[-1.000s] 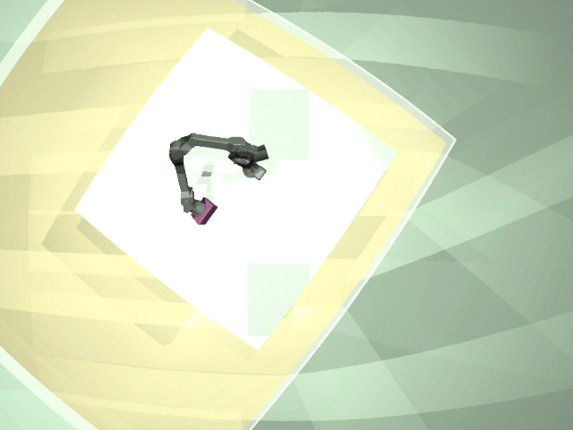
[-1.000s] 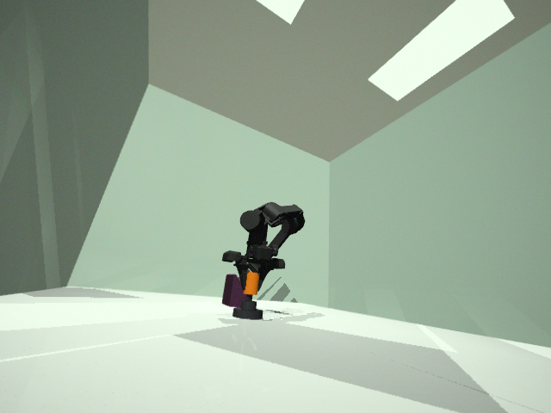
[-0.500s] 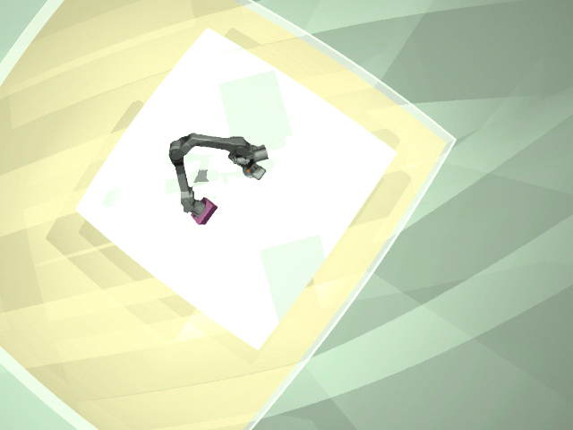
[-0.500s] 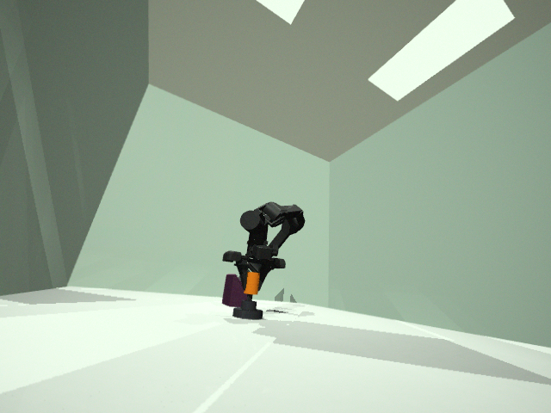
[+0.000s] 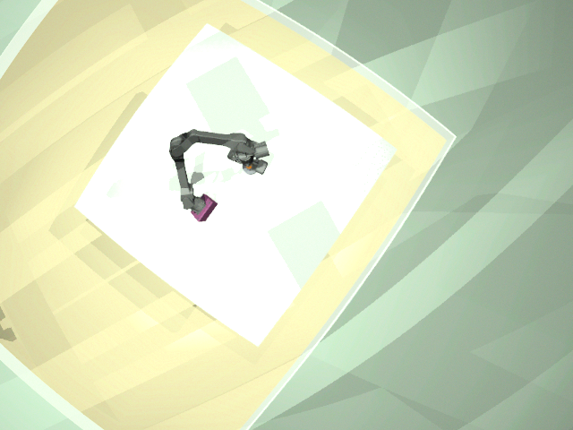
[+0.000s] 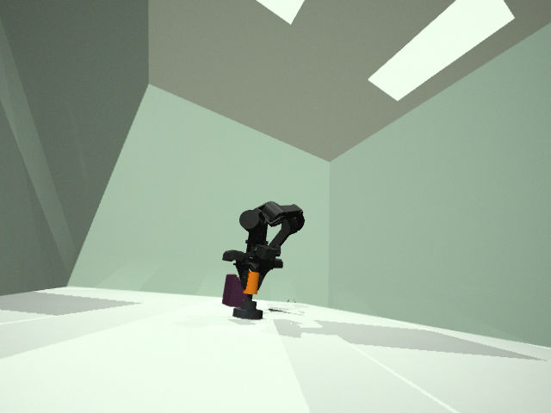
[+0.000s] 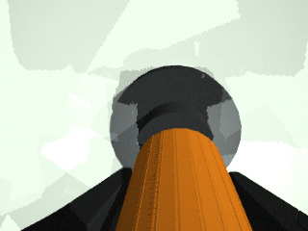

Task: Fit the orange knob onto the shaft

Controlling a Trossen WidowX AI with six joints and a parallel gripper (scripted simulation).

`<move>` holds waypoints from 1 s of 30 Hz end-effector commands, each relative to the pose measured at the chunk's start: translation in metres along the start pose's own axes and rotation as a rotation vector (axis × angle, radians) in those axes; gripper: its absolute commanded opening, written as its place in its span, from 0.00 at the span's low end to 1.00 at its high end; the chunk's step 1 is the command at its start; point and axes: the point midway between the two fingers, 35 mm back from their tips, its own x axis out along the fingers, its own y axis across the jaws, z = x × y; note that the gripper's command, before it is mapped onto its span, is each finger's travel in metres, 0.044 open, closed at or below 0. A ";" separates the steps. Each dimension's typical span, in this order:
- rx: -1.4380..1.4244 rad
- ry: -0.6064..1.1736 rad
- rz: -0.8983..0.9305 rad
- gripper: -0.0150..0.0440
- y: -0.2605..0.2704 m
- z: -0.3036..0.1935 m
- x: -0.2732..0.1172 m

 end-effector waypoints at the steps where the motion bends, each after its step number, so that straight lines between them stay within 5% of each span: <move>1: -0.012 -0.005 -0.002 0.25 -0.001 0.001 0.001; 30: -0.012 -0.004 -0.001 0.25 0.005 -0.004 -0.002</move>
